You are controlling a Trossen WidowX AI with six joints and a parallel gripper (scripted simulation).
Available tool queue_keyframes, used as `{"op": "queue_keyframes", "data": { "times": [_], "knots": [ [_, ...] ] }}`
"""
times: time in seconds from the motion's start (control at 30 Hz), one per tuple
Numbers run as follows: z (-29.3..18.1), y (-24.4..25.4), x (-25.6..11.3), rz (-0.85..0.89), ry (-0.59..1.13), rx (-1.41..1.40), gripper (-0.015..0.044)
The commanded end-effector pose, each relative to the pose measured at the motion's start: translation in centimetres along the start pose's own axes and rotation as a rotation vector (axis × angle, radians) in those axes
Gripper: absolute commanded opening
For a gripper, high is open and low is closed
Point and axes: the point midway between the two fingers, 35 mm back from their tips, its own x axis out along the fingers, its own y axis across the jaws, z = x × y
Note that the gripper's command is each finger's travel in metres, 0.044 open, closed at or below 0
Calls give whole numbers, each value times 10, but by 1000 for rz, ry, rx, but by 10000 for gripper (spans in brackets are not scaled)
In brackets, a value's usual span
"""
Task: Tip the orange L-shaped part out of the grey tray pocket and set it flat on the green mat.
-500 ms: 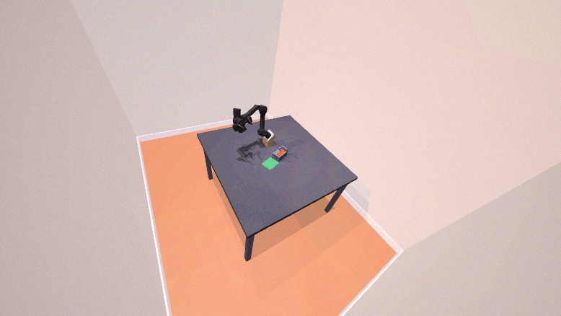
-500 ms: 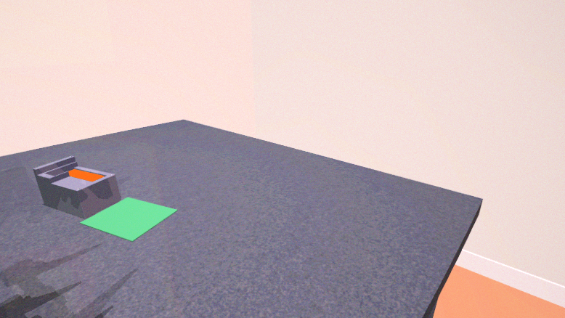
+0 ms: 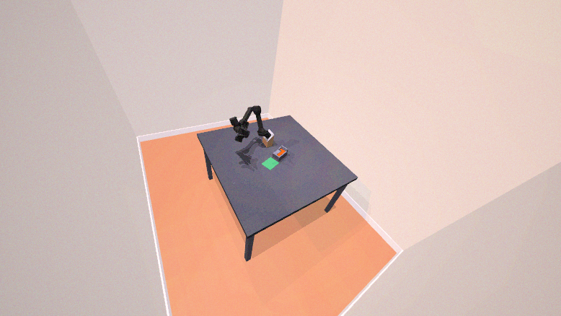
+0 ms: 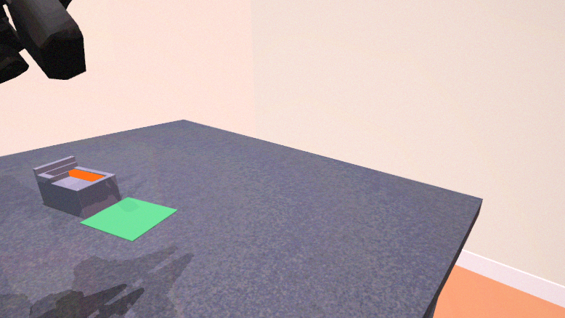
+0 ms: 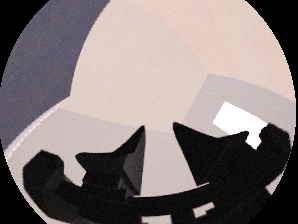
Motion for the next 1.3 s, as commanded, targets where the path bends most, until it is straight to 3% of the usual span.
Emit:
{"op": "queue_keyframes", "data": {
  "times": [0.0,0.13,0.23,0.37,0.67,0.8,0.97,1.13,1.27],
  "knots": [
    [16,25,19,9,6,353,180],
    [39,52,43,61,-9,746,180],
    [84,74,75,158,-68,1168,180],
    [136,84,103,300,-142,1516,180],
    [227,63,135,526,-332,1857,180],
    [303,43,142,885,-401,2100,180],
    [383,11,127,1374,-388,2200,180],
    [448,-23,92,1849,-238,2095,180],
    [486,-44,54,2130,-26,1884,180]
  ]
}}
